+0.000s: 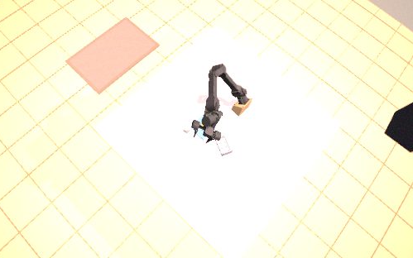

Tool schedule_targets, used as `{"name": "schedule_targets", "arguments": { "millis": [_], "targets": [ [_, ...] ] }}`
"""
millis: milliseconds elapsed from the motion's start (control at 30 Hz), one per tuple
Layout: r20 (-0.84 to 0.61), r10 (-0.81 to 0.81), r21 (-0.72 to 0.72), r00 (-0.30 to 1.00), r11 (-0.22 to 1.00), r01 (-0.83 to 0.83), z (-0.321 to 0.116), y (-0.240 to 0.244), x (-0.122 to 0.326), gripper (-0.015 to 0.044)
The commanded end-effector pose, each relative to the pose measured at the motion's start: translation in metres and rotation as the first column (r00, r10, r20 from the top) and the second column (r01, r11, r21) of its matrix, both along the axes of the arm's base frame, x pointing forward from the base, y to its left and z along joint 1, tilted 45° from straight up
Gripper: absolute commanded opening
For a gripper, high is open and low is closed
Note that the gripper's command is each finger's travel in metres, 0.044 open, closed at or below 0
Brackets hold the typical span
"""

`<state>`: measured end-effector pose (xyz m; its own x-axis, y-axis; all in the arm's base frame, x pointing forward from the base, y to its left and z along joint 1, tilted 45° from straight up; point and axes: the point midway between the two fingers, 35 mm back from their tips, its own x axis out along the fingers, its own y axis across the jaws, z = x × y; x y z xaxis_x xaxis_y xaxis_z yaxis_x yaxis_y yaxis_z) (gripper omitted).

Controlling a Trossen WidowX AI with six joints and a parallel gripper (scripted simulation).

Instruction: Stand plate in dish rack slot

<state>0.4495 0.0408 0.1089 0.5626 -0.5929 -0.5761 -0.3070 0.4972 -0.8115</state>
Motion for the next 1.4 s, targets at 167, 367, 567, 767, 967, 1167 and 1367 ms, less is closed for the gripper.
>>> {"name": "schedule_targets", "arguments": {
  "millis": [167, 367, 567, 767, 967, 1167, 1367],
  "targets": [
    [-0.09, -0.279, 0.062, 0.956, 0.956, 0.285, -0.032, -0.073, -0.048, 0.04],
    [-0.145, -0.453, 0.074, 0.879, 0.881, 0.467, -0.048, -0.112, -0.087, 0.04],
    [-0.194, -0.615, 0.066, 0.765, 0.769, 0.635, -0.06, -0.144, -0.13, 0.04],
    [-0.217, -0.699, 0.052, 0.681, 0.688, 0.723, -0.064, -0.16, -0.16, 0.04],
    [-0.217, -0.699, 0.053, 0.681, 0.688, 0.723, -0.065, -0.16, -0.16, 0.04],
    [-0.218, -0.699, 0.053, 0.681, 0.688, 0.723, -0.072, -0.167, -0.161, 0.04],
    [-0.218, -0.699, 0.053, 0.681, 0.688, 0.723, -0.079, -0.174, -0.162, 0.04]
  ]
}}
